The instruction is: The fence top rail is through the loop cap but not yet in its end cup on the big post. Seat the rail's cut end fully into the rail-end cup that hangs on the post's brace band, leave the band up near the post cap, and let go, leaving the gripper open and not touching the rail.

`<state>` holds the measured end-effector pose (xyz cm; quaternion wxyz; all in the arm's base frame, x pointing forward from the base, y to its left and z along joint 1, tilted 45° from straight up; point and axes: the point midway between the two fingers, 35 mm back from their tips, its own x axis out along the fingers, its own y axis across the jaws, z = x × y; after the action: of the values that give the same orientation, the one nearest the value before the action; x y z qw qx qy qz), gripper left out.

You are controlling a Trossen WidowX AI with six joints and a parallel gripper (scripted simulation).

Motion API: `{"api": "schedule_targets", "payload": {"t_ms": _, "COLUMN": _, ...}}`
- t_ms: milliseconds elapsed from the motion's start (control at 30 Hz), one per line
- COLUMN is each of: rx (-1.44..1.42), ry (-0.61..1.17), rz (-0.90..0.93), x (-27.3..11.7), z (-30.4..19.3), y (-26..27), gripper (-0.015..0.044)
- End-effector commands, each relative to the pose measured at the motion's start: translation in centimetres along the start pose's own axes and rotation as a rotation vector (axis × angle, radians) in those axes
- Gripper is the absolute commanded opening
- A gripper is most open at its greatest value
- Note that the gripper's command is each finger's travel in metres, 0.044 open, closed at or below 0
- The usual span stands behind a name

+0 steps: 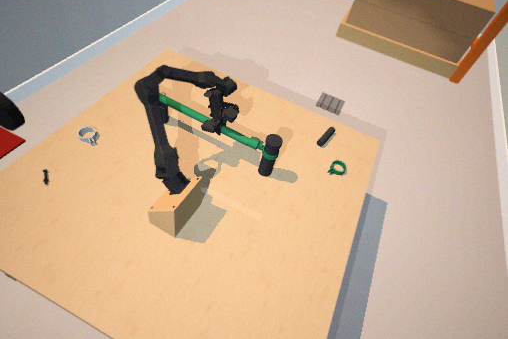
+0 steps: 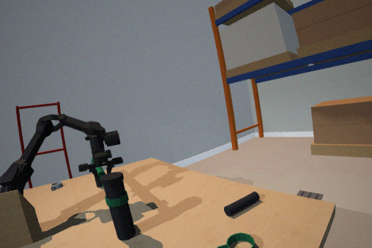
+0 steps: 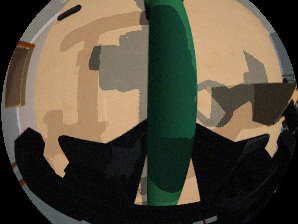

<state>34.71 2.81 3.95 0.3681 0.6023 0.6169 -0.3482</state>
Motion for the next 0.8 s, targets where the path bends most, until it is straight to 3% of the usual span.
{"api": "schedule_targets", "payload": {"t_ms": 0, "rx": -0.001, "ry": -0.013, "rz": 0.009, "x": -0.23, "z": 0.62, "y": 0.09, "gripper": 0.0000}}
{"api": "schedule_targets", "payload": {"t_ms": 767, "rx": 0.000, "ry": 0.000, "rz": 0.000, "x": 0.00, "z": 0.00, "y": 0.00, "gripper": 0.0000}}
